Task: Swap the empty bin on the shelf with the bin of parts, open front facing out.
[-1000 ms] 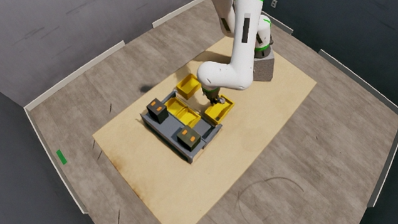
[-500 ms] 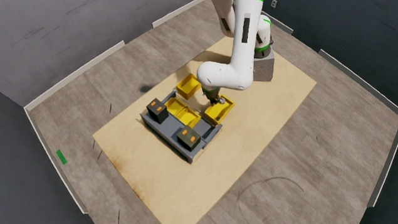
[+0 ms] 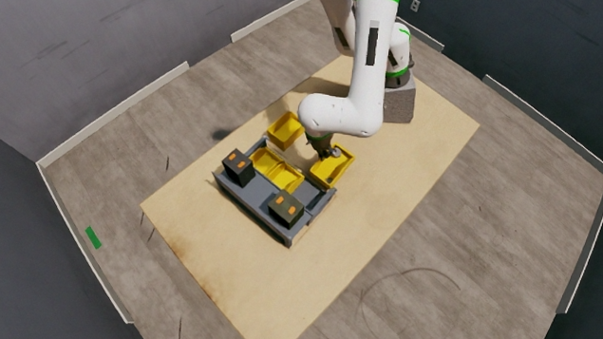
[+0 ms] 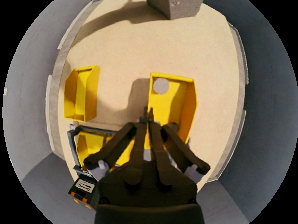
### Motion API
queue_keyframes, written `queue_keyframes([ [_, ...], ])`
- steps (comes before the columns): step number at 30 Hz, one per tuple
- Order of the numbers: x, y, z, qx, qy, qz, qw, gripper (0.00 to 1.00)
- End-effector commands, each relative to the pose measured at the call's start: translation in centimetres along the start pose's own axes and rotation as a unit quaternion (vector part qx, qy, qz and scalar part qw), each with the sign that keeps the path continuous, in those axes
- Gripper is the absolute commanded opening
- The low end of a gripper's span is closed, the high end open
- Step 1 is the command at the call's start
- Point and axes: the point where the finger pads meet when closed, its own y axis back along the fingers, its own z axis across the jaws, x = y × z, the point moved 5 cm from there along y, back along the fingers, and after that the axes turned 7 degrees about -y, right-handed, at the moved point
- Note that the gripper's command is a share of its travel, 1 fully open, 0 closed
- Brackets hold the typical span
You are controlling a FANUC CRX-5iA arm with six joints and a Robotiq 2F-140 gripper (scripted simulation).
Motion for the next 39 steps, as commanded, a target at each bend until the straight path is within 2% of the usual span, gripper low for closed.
queue_keyframes([
  [1, -0.2, 0.1, 0.0, 0.000, 0.000, -0.001, 1.000, 0.10],
  [39, -2.9, 0.7, 0.4, 0.000, 0.000, -0.001, 1.000, 0.10],
])
